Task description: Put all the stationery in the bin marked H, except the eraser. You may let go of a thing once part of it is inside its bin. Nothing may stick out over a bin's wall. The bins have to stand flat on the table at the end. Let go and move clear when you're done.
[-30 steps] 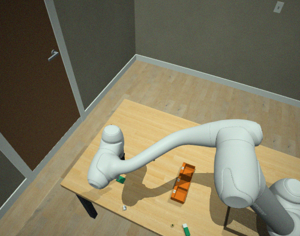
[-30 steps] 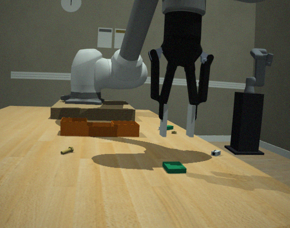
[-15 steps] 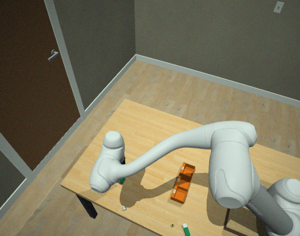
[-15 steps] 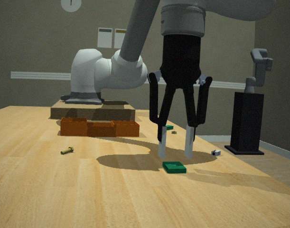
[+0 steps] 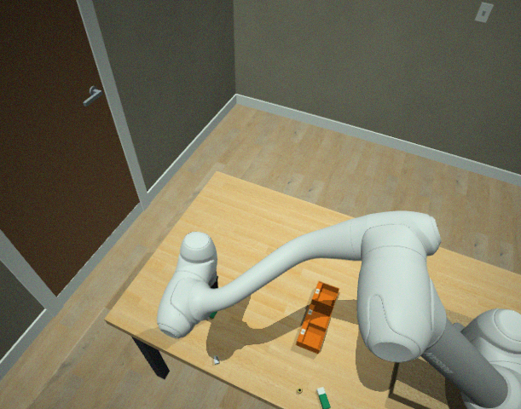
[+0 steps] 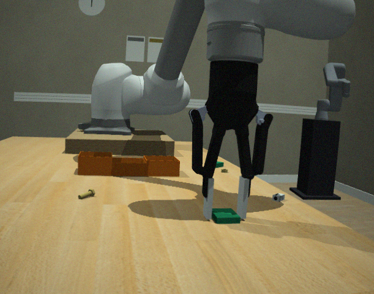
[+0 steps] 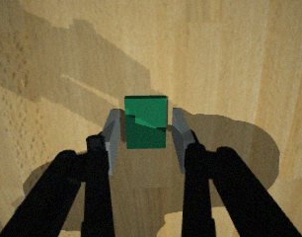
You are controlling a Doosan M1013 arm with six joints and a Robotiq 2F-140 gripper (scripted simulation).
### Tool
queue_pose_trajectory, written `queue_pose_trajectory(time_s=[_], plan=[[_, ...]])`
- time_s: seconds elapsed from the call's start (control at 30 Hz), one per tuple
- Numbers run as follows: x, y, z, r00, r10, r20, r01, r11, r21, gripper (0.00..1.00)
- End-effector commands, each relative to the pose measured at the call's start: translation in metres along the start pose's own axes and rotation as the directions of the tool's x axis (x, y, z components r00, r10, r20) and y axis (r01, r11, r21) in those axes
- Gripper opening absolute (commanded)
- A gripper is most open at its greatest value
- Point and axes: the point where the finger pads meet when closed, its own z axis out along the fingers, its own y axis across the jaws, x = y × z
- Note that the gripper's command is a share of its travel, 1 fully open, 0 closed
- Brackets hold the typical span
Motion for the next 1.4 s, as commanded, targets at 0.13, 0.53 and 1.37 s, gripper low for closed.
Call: queue_pose_trajectory(time_s=[0.13,0.53,1.37], plan=[[0.0000,-0.0001,0.0007,1.000,0.000,0.000,0.000,1.000,0.000,0.40],[0.0000,-0.0001,0.0007,1.000,0.000,0.000,0.000,1.000,0.000,0.29],[0.0000,-0.0001,0.0007,1.000,0.000,0.000,0.000,1.000,0.000,0.29]])
